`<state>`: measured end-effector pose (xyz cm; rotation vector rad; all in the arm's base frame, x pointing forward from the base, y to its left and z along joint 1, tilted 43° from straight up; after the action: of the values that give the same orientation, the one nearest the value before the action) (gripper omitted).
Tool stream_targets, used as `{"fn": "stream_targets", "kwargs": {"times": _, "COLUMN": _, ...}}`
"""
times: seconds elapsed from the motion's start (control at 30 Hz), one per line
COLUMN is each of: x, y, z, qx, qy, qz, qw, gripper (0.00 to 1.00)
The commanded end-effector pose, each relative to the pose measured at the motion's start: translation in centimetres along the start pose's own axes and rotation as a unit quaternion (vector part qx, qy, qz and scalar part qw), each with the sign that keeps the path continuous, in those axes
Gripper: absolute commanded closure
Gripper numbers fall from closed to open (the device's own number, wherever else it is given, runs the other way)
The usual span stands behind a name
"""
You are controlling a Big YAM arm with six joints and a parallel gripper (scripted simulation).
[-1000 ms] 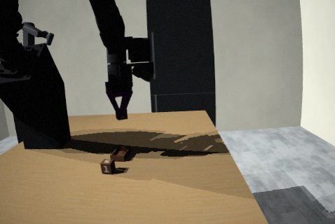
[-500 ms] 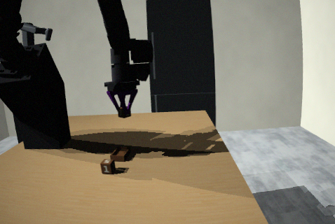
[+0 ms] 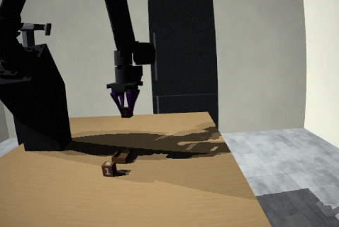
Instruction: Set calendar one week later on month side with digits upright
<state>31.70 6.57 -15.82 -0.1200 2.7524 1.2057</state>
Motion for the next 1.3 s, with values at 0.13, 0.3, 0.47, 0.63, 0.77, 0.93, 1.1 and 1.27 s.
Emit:
{"fn": "stream_targets", "kwargs": {"times": 0.13, "x": -1.6, "y": 0.6, "z": 0.4, "qx": -0.008, "qy": 0.067, "qz": -0.009, "qw": 0.998, "gripper": 0.75}}
{"fn": "stream_targets", "kwargs": {"times": 0.3, "x": -1.2, "y": 0.8, "z": 0.9, "qx": -0.007, "qy": 0.076, "qz": -0.012, "qw": 0.997, "gripper": 0.75}}
{"fn": "stream_targets", "kwargs": {"times": 0.47, "x": -1.2, "y": 0.7, "z": 0.9, "qx": -0.007, "qy": 0.076, "qz": -0.012, "qw": 0.997, "gripper": 0.75}}
{"fn": "stream_targets", "kwargs": {"times": 0.63, "x": -0.8, "y": -0.5, "z": 0.8, "qx": -0.005, "qy": 0.070, "qz": -0.004, "qw": 0.998, "gripper": 0.75}}
{"fn": "stream_targets", "kwargs": {"times": 0.77, "x": -0.8, "y": -1.3, "z": 0.8, "qx": -0.004, "qy": 0.071, "qz": -0.004, "qw": 0.997, "gripper": 0.75}}
{"fn": "stream_targets", "kwargs": {"times": 0.93, "x": -0.7, "y": -2.4, "z": 0.7, "qx": -0.003, "qy": 0.071, "qz": -0.003, "qw": 0.997, "gripper": 0.75}}
{"fn": "stream_targets", "kwargs": {"times": 1.1, "x": -0.5, "y": -4.6, "z": 0.6, "qx": -0.003, "qy": 0.072, "qz": -0.002, "qw": 0.997, "gripper": 0.75}}
{"fn": "stream_targets", "kwargs": {"times": 1.27, "x": -0.3, "y": -7.1, "z": 0.6, "qx": -0.002, "qy": 0.074, "qz": 0.000, "qw": 0.997, "gripper": 0.75}}
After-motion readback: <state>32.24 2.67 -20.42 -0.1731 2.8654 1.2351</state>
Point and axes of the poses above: the point where the finger pads meet when closed, its own y axis back along the fingers, its own x axis across the jaws, z = x × y, the point moved 8 cm from there along y, back along the fingers, and after that the axes turned 4 degrees about y, right-handed, at the moved point
